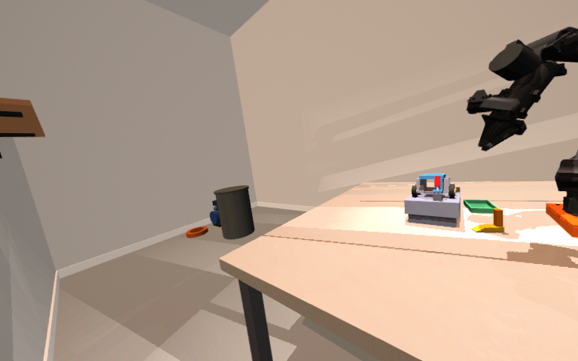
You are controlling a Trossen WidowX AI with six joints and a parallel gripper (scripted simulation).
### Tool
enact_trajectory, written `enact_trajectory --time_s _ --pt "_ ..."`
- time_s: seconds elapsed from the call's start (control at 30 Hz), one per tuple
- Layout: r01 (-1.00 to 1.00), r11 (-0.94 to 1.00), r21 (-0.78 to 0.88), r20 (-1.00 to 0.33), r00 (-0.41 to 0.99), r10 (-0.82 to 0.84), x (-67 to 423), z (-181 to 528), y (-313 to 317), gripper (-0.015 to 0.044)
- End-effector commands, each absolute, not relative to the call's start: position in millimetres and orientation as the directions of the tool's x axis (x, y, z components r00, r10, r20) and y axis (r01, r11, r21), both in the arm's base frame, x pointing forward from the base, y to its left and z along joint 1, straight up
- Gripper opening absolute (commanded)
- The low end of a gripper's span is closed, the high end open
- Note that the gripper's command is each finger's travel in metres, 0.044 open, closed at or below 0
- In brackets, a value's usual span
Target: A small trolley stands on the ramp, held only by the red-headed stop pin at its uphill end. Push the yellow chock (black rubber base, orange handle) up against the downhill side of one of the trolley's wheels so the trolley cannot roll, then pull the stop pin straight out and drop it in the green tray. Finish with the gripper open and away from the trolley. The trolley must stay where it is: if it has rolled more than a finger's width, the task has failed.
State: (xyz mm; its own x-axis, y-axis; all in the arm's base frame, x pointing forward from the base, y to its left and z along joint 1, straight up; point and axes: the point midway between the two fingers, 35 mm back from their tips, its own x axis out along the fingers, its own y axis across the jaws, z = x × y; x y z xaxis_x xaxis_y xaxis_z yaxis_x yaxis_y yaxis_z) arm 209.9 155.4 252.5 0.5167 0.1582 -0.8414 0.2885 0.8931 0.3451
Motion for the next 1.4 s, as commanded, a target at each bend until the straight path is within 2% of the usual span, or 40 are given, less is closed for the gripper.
enact_trajectory --time_s 0.0,0.1,0.27,0.4,1.37 --pt "0.465 0.825 0.322 -0.902 0.415 0.119 209.8 221.8 146.0 0.0190" --pt "0.598 0.750 0.283 -0.937 0.339 0.083 208.3 200.3 137.0 0.0190" --pt "0.843 0.518 0.145 -0.988 0.154 0.025 198.7 157.1 115.6 0.0190" --pt "0.946 0.324 0.026 -1.000 0.026 0.006 188.0 132.6 101.7 0.0190" --pt "0.949 0.313 0.020 -1.000 0.019 0.005 188.4 82.8 101.3 0.0190"
